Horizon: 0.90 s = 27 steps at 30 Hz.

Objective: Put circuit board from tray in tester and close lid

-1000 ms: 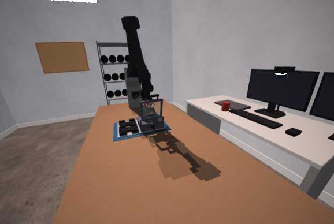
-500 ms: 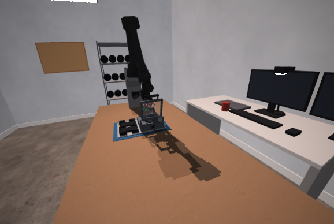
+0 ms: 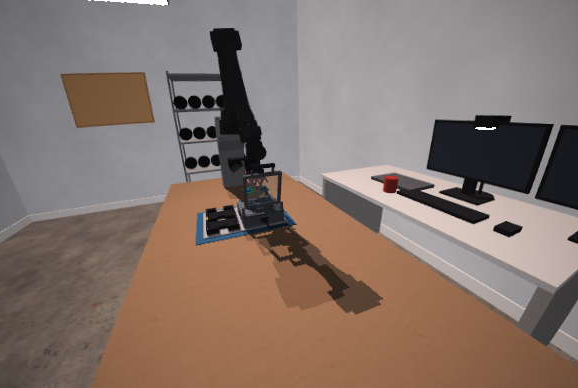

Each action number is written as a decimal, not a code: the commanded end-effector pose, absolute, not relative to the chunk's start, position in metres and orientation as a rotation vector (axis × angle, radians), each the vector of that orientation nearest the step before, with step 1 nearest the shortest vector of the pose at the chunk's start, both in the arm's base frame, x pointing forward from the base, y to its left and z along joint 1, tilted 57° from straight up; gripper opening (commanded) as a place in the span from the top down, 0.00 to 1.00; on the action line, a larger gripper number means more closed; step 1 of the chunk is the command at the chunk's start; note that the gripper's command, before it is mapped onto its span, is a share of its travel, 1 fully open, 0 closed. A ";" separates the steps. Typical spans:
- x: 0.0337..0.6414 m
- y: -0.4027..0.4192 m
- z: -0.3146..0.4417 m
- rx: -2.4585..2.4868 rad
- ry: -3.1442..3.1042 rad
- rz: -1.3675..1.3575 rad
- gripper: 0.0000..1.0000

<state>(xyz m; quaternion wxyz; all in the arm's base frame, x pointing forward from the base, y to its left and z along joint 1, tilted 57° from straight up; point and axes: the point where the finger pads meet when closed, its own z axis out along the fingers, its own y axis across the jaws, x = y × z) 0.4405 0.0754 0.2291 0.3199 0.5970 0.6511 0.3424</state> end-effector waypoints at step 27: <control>0.442 0.086 0.260 1.538 1.668 0.965 0.28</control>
